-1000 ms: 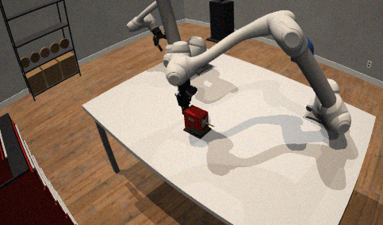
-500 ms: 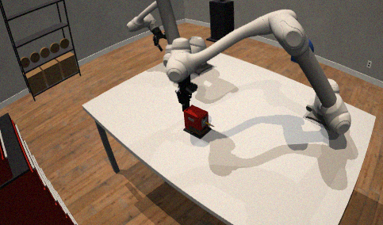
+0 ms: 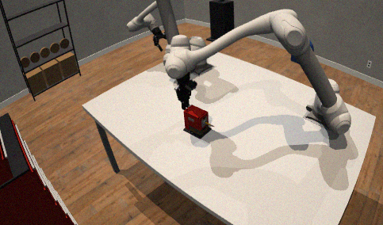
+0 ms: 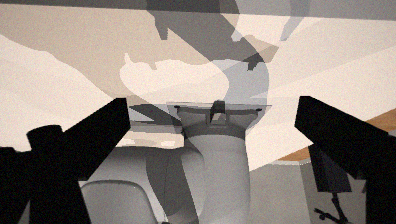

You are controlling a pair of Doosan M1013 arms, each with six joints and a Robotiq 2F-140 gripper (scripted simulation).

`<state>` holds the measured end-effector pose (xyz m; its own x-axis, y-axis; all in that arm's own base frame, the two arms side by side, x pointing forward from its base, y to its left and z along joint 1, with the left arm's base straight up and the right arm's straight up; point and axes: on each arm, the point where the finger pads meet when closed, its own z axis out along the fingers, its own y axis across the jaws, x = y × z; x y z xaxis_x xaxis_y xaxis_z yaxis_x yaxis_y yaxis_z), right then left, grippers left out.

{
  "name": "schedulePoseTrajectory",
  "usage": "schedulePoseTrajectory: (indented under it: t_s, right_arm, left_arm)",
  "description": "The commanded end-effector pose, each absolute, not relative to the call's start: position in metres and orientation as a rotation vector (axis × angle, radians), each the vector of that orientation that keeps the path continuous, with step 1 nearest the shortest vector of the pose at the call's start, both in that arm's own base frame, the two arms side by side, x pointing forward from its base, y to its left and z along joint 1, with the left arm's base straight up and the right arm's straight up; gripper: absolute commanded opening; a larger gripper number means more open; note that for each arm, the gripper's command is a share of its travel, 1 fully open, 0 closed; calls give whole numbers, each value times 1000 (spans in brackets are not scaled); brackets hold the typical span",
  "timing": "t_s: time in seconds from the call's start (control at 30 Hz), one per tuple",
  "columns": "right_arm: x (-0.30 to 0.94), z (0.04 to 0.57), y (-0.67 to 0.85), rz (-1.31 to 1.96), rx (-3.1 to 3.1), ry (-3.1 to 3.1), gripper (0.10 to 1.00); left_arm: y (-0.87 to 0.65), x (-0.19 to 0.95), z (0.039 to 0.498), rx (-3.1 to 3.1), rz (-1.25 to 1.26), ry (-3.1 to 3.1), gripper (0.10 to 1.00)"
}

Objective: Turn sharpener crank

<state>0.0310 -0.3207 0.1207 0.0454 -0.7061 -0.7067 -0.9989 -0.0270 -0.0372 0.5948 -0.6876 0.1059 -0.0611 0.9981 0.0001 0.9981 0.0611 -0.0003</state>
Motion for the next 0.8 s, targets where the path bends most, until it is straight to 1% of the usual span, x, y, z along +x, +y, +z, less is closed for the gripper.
schedulePoseTrajectory:
  t_s: [0.0,0.77]
  right_arm:
    - [31,121,-321,702,-1789,1715,1000]
    - [31,121,-321,702,-1789,1715,1000]
  left_arm:
    - [-688,596,108,-2154,0,-2289,99]
    - [-687,613,129,-2154,0,-2289,99]
